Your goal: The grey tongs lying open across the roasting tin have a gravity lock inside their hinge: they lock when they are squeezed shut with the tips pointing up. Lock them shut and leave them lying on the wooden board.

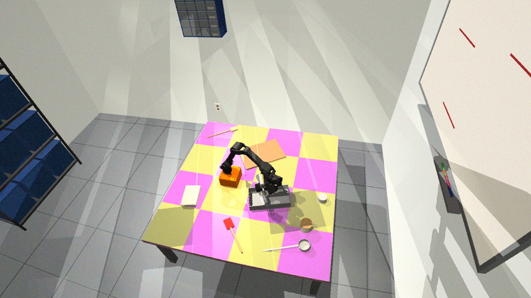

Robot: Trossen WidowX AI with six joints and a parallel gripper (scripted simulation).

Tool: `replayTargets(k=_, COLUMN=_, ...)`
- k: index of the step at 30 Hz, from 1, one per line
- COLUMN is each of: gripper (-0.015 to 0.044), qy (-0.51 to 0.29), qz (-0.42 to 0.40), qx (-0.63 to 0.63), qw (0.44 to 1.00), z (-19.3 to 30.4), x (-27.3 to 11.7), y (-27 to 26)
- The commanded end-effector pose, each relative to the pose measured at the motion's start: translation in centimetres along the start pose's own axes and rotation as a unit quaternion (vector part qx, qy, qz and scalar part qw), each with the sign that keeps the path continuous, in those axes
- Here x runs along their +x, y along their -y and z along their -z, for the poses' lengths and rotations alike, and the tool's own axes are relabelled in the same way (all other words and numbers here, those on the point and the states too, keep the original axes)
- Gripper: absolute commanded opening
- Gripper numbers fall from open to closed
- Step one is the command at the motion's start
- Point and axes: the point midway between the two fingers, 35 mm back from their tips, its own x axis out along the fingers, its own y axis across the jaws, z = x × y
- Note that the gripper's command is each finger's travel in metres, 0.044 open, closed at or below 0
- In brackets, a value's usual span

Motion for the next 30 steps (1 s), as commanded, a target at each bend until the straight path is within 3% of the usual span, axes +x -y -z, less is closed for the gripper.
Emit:
replayTargets(k=1, gripper=-0.015, qy=-0.005, qz=0.002, qx=-0.001, qw=1.0, z=0.2, x=0.3, y=0.7)
replayTargets(k=30, gripper=-0.015, qy=-0.005, qz=0.004, qx=-0.001, qw=1.0, z=-0.1, x=0.2, y=5.5)
